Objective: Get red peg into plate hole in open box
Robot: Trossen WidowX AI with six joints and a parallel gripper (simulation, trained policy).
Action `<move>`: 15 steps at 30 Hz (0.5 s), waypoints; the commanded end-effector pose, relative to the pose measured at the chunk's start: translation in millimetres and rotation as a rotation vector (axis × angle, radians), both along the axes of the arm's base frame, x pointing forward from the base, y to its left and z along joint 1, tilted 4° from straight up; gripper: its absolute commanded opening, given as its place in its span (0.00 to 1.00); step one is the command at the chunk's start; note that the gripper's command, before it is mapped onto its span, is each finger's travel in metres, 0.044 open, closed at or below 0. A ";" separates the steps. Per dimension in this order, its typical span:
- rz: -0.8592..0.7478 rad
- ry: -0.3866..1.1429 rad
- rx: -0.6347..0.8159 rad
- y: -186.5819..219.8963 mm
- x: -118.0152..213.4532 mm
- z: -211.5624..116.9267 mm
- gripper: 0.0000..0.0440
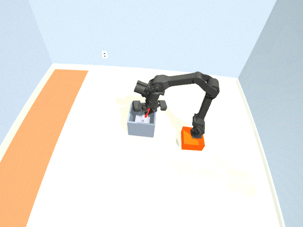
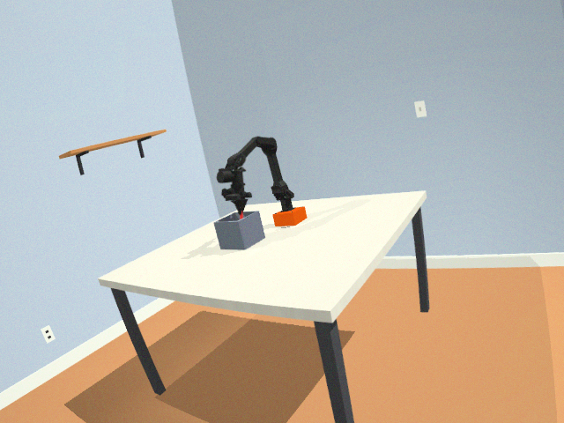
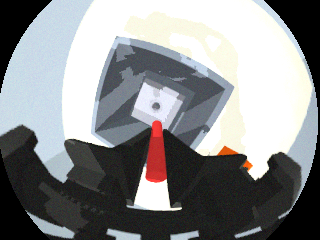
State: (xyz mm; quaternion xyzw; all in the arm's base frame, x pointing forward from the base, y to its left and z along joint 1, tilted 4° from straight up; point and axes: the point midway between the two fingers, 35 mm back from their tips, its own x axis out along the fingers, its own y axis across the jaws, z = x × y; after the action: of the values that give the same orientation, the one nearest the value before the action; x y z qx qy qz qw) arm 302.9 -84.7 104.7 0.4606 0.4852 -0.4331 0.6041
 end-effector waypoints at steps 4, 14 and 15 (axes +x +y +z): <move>0.014 0.015 0.019 -5.1 3.9 -19.5 0.00; 0.045 0.021 0.027 -13.1 11.4 -41.1 0.00; 0.050 0.023 0.028 -13.3 12.1 -43.7 0.00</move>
State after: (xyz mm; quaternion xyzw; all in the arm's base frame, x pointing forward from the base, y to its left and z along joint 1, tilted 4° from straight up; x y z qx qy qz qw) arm 315.4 -98.4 71.3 0.4553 0.4995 -0.4205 0.6052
